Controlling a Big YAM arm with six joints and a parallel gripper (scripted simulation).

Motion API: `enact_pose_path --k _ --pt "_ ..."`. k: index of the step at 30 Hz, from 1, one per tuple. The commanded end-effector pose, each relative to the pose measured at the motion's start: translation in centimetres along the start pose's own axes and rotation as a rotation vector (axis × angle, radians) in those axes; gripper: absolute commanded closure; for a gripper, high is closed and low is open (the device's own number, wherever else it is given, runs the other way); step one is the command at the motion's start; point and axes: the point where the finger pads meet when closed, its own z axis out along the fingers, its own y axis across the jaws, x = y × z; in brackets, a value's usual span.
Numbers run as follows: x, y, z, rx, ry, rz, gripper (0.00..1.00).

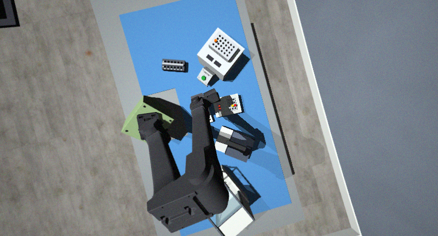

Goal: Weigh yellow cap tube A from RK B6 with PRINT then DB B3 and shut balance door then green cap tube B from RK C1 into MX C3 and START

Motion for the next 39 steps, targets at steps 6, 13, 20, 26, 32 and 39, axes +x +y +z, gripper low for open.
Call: enact_pose_path --k 6,13,20,26,32,39 --pt "-0.22 -0.22 0.78 0.001 -0.003 0.000 0.64" --pt "-0.32 -0.21 1.04 0.001 -0.005 0.000 0.64" --pt "-0.46 -0.20 1.39 0.000 -0.007 0.001 0.64" --pt "-0.50 -0.20 1.49 0.001 -0.007 0.002 0.64" --pt "-0.96 -0.28 1.19 -0.001 -0.022 0.008 0.64" --pt "-0.96 -0.28 1.20 -0.001 -0.022 0.008 0.64"
